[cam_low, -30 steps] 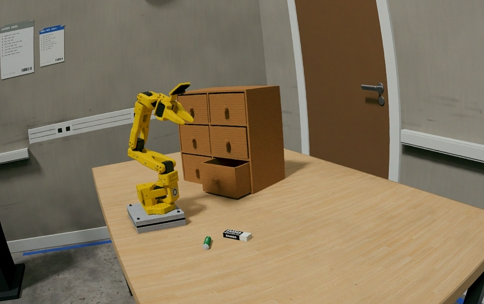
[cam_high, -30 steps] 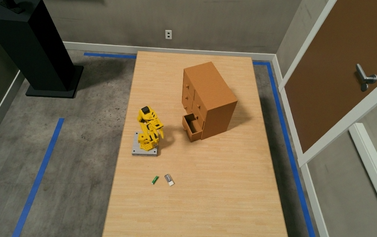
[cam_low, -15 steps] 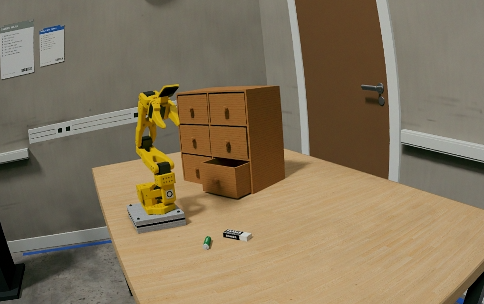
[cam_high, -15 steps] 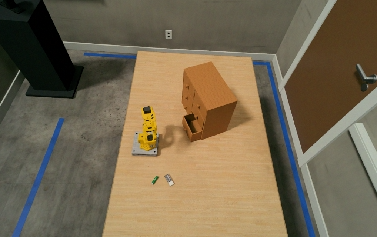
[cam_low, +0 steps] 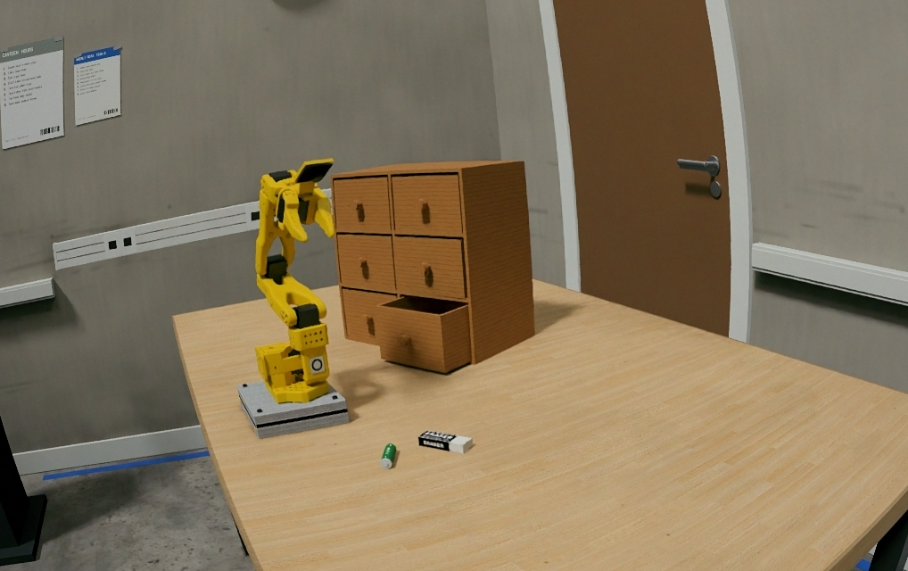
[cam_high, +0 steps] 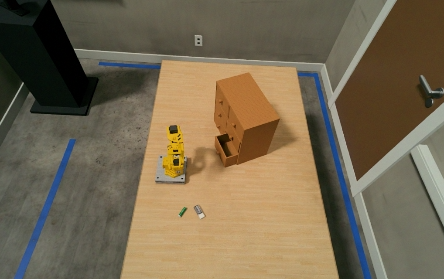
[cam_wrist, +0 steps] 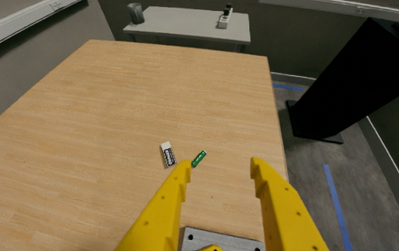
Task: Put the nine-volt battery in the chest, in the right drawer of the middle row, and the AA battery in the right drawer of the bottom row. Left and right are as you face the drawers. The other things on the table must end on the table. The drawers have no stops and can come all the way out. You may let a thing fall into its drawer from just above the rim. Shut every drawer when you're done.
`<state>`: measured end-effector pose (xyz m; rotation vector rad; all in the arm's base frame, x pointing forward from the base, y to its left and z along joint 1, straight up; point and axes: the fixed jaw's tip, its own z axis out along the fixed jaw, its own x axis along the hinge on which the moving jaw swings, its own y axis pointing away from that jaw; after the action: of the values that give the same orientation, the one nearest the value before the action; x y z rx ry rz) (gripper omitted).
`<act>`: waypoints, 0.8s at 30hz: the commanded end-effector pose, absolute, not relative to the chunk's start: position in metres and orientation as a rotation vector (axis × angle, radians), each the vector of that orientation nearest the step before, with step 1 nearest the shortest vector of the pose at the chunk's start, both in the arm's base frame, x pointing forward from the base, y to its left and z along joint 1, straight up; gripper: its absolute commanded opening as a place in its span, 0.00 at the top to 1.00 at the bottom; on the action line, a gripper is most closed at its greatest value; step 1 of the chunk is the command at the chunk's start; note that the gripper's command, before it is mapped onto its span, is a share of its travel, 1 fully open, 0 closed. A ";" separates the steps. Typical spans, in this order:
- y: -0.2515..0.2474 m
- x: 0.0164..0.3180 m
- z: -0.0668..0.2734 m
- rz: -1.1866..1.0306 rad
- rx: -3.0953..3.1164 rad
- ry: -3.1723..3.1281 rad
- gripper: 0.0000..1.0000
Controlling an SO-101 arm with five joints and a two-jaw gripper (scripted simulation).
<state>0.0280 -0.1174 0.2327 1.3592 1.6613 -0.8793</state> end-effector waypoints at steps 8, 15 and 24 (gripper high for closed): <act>-0.118 0.027 0.233 -0.883 1.370 1.656 0.79; -0.131 0.029 0.226 -0.930 1.279 1.870 0.79; -0.151 0.031 0.211 -0.964 1.090 2.187 0.79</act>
<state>0.0317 -0.1437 0.2127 1.1543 2.1011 -0.9433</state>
